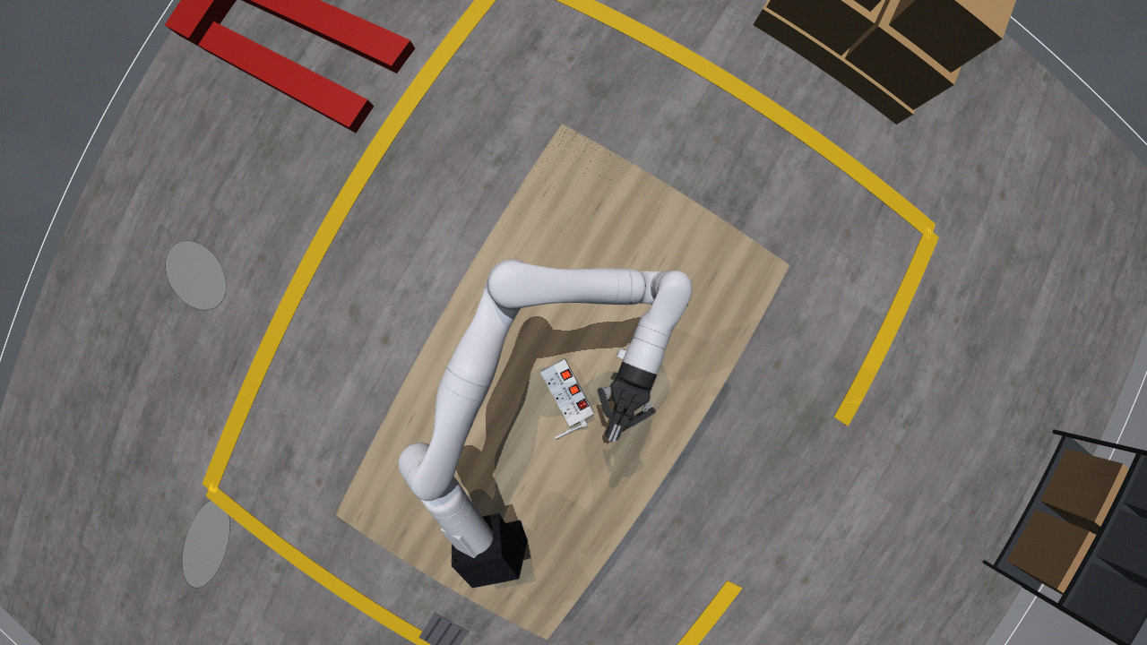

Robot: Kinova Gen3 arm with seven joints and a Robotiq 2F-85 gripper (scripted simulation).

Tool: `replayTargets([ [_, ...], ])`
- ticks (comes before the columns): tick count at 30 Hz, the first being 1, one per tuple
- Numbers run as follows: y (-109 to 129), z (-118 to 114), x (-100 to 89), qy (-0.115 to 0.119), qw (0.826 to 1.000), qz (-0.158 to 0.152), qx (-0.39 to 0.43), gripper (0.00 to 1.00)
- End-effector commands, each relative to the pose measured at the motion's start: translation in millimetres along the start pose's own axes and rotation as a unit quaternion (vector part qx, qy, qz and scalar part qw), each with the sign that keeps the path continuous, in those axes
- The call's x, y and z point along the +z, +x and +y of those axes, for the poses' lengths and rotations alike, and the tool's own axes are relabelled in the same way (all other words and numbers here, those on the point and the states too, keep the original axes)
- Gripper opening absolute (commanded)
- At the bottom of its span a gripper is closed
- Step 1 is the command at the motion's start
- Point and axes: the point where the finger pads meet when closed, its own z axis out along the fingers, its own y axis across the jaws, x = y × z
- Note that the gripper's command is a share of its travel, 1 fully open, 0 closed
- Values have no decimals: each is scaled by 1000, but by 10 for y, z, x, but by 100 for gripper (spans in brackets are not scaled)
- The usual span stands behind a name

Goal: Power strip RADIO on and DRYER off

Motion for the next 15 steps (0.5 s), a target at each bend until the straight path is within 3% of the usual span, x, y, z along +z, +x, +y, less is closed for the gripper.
replayTargets([
  [1,-10,0,0,0,1000,1,1,0],
  [15,30,7,28,1,1000,9,8,0],
])
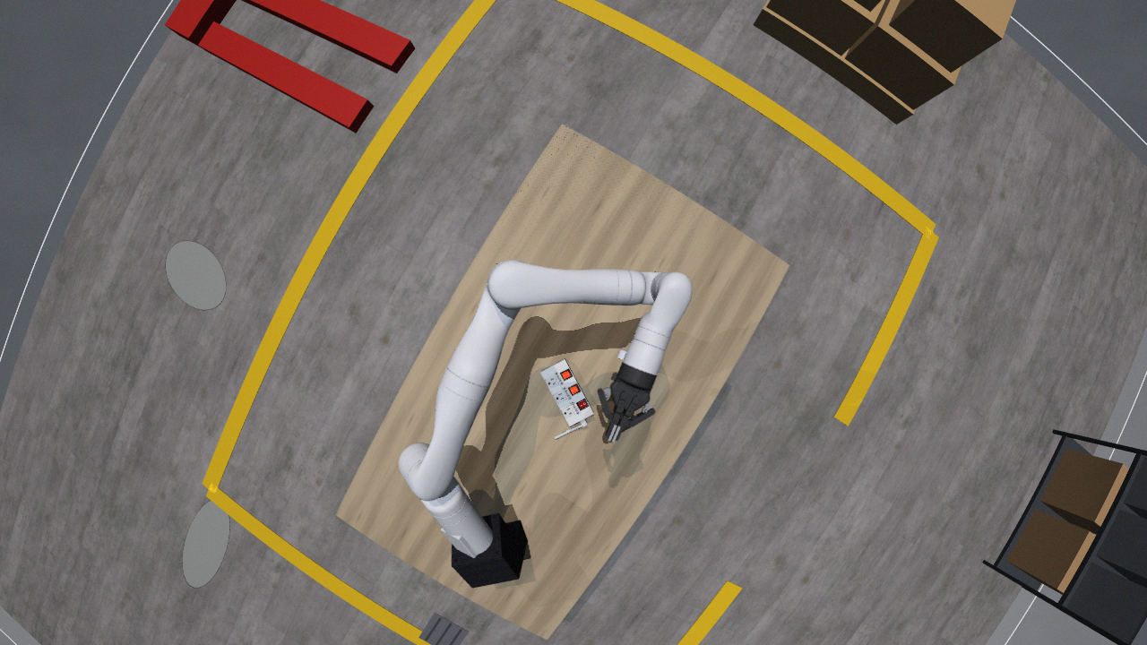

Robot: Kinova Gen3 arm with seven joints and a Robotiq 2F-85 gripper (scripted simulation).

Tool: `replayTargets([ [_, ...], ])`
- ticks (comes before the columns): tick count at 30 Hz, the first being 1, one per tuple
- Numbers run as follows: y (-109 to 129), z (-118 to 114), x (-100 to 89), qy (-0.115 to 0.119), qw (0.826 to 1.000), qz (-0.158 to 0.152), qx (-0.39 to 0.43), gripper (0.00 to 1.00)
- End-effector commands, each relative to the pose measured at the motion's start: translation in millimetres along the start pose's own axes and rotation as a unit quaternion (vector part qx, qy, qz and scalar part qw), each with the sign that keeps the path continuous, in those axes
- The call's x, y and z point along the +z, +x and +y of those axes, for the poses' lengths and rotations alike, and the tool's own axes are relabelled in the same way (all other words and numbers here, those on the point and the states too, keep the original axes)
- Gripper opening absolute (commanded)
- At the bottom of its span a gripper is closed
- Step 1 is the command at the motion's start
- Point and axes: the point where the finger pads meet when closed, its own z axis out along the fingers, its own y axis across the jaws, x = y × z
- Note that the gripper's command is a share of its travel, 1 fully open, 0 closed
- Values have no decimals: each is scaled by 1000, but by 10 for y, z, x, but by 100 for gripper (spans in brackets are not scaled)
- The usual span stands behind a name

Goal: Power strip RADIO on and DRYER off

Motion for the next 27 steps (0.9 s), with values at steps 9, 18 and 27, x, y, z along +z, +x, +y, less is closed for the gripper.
replayTargets([
  [9,71,12,62,4,1000,18,17,0],
  [18,256,26,173,15,997,55,52,0],
  [27,477,25,278,32,990,98,95,0],
])
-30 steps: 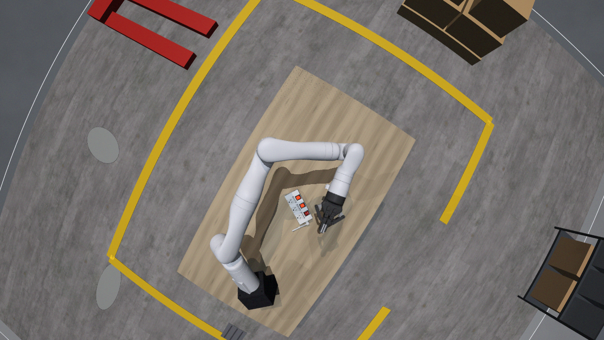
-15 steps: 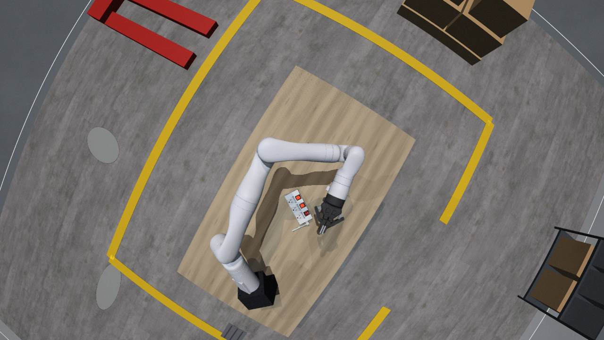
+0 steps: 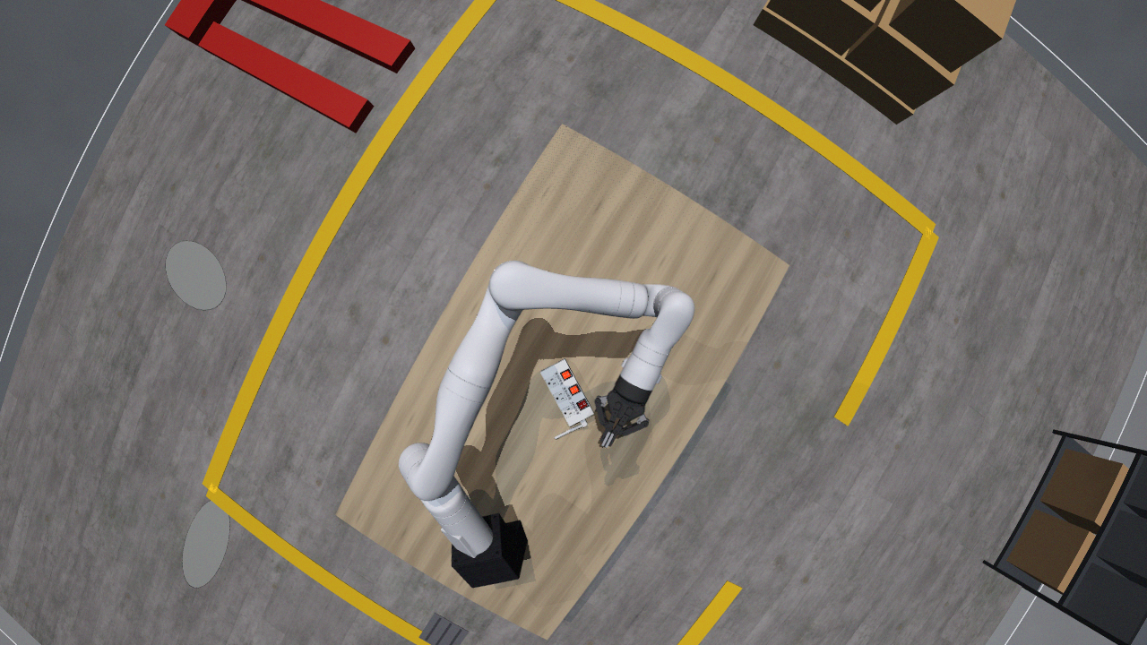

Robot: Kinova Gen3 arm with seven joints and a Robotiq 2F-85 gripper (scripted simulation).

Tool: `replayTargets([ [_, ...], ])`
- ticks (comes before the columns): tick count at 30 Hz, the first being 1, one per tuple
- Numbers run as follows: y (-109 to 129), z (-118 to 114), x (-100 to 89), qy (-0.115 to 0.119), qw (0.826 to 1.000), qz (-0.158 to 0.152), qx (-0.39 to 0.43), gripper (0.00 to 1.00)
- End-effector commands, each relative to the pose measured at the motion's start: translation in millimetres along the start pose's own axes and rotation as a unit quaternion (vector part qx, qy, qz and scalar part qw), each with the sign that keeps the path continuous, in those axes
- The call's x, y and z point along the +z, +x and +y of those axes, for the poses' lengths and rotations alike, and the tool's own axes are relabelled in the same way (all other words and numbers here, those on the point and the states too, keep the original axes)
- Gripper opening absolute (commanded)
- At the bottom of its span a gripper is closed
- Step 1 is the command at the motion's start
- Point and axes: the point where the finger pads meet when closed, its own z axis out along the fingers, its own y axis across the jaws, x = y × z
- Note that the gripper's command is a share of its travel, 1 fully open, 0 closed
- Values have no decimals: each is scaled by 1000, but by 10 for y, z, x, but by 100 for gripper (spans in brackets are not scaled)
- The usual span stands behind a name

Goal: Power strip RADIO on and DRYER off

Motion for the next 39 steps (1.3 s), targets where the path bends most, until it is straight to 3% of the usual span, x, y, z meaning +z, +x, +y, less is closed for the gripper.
replayTargets([
  [1,42,-12,54,8,1000,13,16,0],
  [5,186,-48,140,24,998,43,50,0],
  [39,438,-130,254,58,988,92,113,0],
])
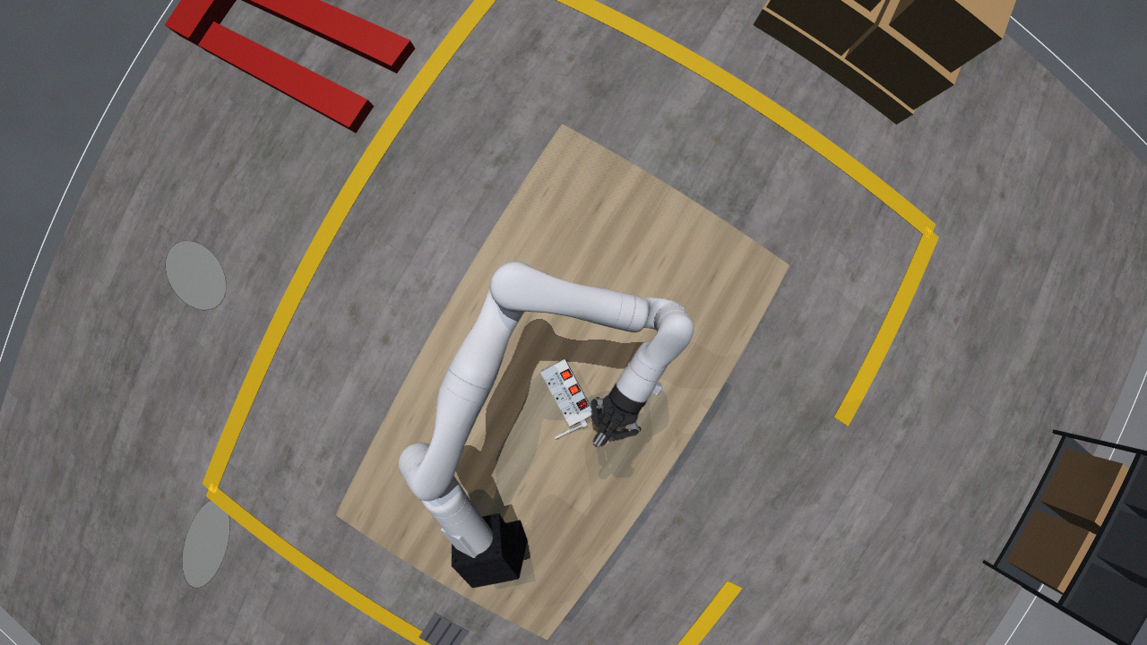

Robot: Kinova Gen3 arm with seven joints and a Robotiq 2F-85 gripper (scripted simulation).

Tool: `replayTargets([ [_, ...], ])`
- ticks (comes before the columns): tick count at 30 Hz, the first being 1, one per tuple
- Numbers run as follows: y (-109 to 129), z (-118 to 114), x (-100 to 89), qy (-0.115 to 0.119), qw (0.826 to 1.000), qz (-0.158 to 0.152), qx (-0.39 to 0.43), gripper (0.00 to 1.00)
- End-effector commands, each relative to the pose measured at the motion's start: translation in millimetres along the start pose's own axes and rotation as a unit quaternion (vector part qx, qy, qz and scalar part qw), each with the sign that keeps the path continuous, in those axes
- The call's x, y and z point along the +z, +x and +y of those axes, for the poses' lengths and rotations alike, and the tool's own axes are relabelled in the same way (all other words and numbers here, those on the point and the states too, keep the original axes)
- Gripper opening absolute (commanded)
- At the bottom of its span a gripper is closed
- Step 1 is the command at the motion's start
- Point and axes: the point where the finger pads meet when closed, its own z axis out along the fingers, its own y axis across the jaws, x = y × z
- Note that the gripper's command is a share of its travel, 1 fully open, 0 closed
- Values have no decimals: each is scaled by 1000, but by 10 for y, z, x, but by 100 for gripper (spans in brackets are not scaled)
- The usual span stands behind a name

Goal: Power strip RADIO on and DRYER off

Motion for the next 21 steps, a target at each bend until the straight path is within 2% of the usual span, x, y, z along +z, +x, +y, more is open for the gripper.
replayTargets([
  [1,13,-11,19,5,1000,6,9,0],
  [21,128,-84,92,26,998,31,46,0],
])
